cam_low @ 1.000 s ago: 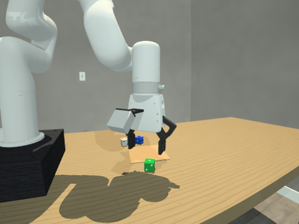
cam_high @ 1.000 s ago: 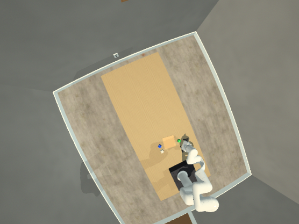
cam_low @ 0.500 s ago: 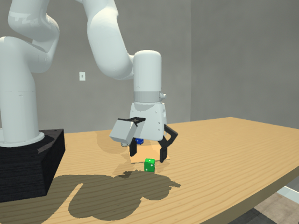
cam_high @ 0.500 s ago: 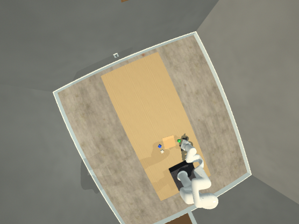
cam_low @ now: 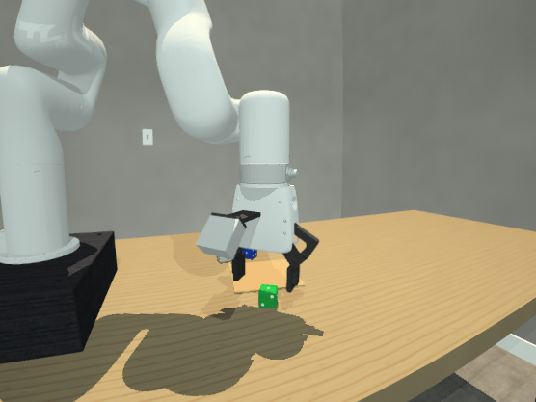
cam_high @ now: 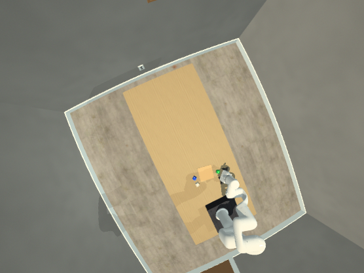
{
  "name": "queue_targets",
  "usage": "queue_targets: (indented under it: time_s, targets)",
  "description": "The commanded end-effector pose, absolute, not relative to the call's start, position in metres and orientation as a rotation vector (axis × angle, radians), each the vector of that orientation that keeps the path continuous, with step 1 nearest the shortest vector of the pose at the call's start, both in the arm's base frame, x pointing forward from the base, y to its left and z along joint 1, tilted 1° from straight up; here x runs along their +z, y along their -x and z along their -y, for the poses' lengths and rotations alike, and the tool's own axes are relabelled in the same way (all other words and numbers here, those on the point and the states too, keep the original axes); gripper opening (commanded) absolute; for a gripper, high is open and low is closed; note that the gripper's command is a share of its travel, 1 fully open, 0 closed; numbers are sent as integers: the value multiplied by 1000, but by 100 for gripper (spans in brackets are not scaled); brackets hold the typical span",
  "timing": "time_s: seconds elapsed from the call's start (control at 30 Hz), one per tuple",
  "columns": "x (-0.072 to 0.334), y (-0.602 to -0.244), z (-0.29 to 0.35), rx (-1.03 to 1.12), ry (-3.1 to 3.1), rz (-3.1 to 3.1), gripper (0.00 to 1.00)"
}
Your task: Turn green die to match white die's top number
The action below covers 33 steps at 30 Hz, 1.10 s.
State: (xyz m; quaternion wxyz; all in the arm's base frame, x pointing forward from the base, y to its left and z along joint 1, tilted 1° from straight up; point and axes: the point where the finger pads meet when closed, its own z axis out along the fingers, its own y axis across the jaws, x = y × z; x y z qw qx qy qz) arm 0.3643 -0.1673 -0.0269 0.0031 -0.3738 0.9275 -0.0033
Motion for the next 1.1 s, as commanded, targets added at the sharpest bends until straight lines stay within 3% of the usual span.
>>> queue_targets:
  time_s: [0.0,0.63,1.07]
  targets:
    - [-26,-365,168,-14,1171,-2906,100]
    - [-26,-366,166,-14,1171,-2906,100]
    - [-27,-376,119,-11,1171,-2906,100]
